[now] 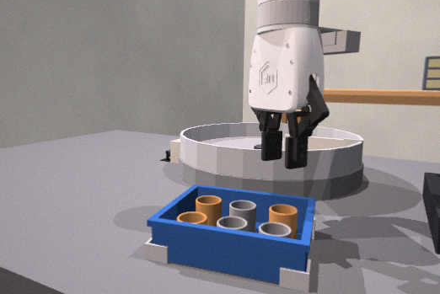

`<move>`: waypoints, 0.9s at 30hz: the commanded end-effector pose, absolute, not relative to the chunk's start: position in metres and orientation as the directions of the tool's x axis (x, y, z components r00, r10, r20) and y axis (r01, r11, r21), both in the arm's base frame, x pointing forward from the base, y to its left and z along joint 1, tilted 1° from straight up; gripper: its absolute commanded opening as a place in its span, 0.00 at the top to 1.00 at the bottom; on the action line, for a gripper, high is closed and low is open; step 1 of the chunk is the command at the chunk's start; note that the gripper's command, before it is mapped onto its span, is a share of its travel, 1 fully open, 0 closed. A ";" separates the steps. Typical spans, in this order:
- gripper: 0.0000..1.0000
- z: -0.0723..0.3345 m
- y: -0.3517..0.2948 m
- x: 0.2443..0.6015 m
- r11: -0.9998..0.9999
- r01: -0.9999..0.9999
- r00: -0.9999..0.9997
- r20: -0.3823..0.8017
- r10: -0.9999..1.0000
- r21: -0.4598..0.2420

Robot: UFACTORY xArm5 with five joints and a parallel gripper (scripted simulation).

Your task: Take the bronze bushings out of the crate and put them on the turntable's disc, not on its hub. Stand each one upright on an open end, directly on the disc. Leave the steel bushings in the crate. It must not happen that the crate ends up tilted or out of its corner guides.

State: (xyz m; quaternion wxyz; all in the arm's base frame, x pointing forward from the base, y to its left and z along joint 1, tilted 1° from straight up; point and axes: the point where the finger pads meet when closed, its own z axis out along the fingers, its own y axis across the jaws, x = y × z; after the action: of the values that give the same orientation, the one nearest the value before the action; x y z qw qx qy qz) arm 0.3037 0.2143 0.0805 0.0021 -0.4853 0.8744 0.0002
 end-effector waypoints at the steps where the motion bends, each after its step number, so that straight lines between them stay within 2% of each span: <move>1: 0.52 0.071 0.215 0.305 0.529 -0.849 -0.529 -0.007 -0.849 -0.003; 12: 0.52 0.032 0.216 0.306 0.529 -0.849 -0.529 -0.007 -0.849 -0.003; 27: 0.52 0.029 0.217 0.307 0.529 -0.849 -0.529 -0.007 -0.849 -0.003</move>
State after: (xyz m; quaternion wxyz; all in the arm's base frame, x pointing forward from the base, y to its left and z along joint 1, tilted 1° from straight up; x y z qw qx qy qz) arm 0.3057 0.2160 0.0281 0.0022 -0.4853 0.8744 0.0002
